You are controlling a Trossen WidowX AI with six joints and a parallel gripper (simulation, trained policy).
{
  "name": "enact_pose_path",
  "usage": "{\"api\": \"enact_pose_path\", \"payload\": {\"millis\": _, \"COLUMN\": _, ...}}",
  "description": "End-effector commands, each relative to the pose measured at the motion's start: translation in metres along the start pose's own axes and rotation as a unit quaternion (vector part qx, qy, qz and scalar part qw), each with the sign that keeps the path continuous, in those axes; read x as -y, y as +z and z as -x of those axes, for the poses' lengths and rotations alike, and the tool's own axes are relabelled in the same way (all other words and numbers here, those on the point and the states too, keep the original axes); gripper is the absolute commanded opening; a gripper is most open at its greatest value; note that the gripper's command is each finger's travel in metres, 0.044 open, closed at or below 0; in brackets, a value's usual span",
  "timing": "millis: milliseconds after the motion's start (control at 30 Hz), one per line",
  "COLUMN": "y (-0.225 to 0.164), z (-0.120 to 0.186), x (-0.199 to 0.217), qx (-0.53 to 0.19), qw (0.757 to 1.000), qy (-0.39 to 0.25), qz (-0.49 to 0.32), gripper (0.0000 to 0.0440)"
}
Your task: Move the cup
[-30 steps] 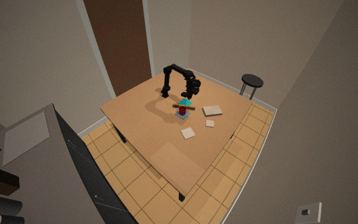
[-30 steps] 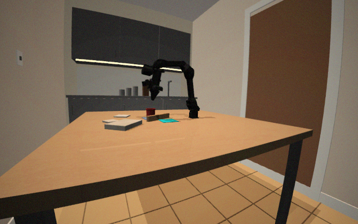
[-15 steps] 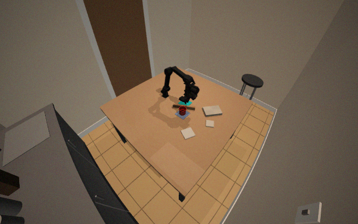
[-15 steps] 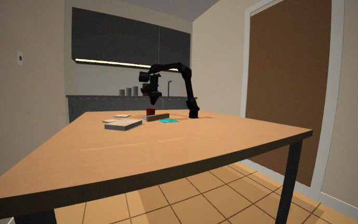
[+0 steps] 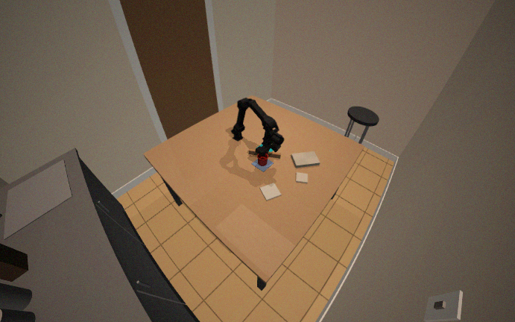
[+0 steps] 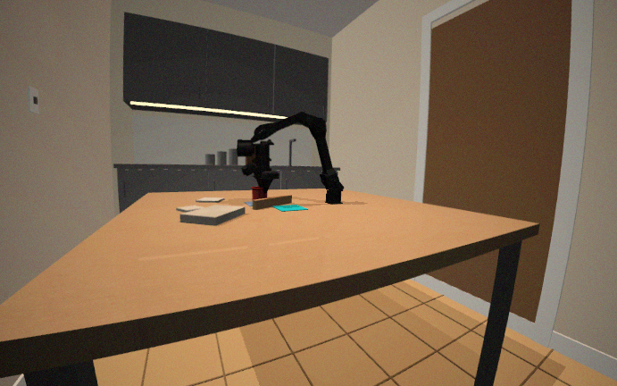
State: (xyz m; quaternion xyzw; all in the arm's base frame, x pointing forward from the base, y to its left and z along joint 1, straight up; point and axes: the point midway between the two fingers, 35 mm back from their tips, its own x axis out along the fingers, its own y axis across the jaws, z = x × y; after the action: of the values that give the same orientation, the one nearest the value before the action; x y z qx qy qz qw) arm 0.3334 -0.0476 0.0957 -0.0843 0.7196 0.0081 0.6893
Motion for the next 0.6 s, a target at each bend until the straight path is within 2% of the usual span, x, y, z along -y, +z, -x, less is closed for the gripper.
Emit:
{"api": "enact_pose_path", "payload": {"millis": 0, "y": -0.002, "z": -0.015, "x": 0.001, "qx": -0.010, "qw": 1.000, "qy": 0.005, "qz": 0.014, "gripper": 0.0165}}
{"api": "enact_pose_path", "payload": {"millis": 133, "y": -0.002, "z": -0.032, "x": 0.001, "qx": -0.014, "qw": 0.999, "qy": 0.011, "qz": 0.038, "gripper": 0.0163}}
{"api": "enact_pose_path", "payload": {"millis": 367, "y": -0.006, "z": -0.044, "x": 0.003, "qx": -0.020, "qw": 0.996, "qy": 0.015, "qz": 0.091, "gripper": 0.0001}}
{"api": "enact_pose_path", "payload": {"millis": 567, "y": -0.009, "z": -0.035, "x": 0.005, "qx": -0.016, "qw": 0.992, "qy": 0.019, "qz": 0.124, "gripper": 0.0001}}
